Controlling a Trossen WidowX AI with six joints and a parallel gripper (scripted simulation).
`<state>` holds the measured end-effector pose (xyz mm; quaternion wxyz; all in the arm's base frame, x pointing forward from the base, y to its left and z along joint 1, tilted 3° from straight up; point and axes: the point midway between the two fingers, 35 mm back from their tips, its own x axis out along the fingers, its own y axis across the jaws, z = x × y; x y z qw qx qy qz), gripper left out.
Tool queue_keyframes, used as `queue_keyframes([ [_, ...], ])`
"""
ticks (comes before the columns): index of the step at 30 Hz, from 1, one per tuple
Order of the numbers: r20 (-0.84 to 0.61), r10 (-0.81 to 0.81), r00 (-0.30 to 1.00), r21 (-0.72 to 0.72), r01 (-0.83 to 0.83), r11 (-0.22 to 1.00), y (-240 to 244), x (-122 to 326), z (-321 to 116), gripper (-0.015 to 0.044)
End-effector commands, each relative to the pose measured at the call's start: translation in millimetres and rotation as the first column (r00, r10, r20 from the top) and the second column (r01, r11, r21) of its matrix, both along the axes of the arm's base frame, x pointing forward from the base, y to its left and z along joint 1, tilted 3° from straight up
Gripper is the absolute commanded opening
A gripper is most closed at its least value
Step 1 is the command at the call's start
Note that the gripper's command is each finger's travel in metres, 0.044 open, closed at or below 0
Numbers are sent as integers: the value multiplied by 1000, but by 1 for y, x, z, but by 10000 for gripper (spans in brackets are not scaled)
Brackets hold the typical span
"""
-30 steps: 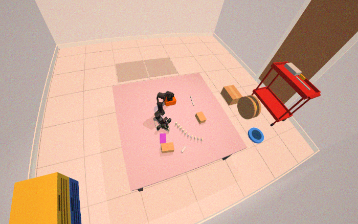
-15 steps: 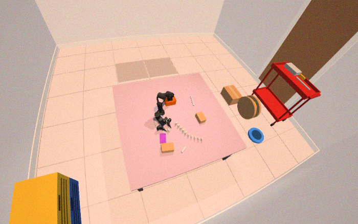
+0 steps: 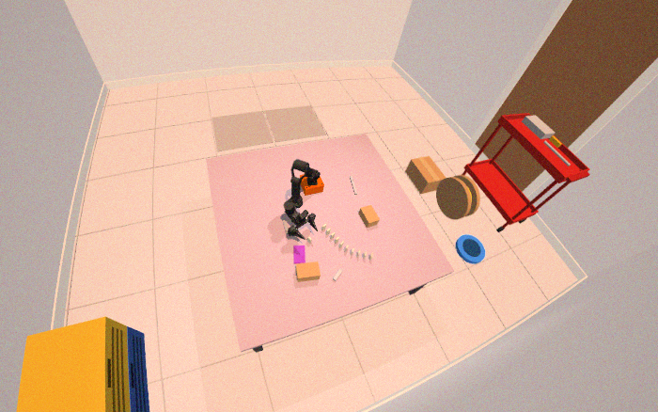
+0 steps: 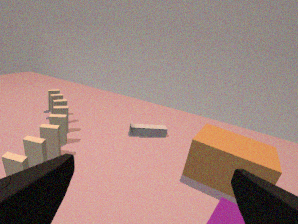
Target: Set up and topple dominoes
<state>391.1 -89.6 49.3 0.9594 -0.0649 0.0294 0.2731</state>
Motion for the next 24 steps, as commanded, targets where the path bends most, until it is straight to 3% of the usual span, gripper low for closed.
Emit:
queue_keyframes([
  [1, -25, -4, 1000, 17, 4, 1000, 2, -4, -3, 440],
  [3, -70, -25, 997, 53, 29, 998, -1, 4, -5, 440],
  [6, -264, -102, 959, 182, 153, 971, -13, 38, -12, 440],
  [11, -588, -189, 786, 290, 423, 858, -24, 82, -17, 440],
  [19, -910, -257, 326, 84, 751, 655, -7, 90, -13, 440],
  [24, -950, -291, 113, -62, 845, 531, 0, 87, 1, 440],
])
